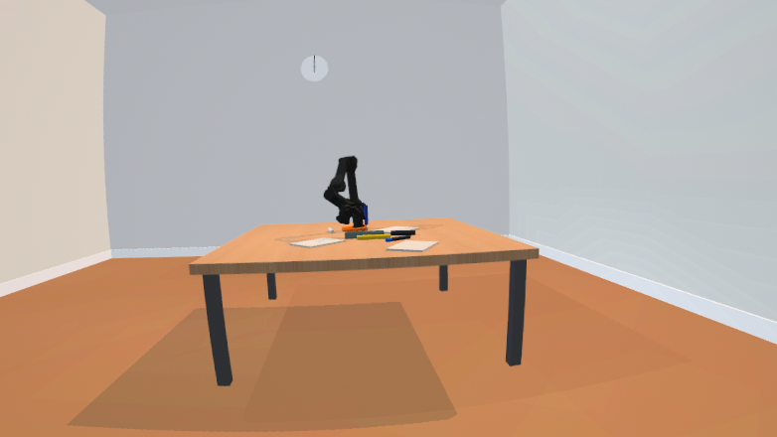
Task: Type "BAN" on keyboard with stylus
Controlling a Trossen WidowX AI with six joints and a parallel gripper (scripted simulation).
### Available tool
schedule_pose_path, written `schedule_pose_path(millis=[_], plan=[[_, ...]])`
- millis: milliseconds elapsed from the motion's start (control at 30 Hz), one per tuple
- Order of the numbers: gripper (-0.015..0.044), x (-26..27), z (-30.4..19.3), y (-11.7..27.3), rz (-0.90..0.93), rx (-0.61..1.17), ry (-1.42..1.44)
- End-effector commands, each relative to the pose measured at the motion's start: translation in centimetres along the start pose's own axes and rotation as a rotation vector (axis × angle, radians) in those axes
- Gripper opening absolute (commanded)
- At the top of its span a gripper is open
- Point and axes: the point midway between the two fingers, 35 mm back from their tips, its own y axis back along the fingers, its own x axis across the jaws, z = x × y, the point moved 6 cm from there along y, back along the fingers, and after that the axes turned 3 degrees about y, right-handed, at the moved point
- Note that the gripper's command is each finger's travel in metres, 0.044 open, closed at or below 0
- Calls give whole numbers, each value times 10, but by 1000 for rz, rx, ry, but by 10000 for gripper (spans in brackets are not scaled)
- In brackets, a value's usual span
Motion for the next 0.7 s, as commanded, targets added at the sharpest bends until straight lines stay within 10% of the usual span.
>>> schedule_pose_path(millis=[0, 667], plan=[[0, 0, 1, -1, 1, -4, -3], [81, 1, 4, 0, 1, -4, -3]])
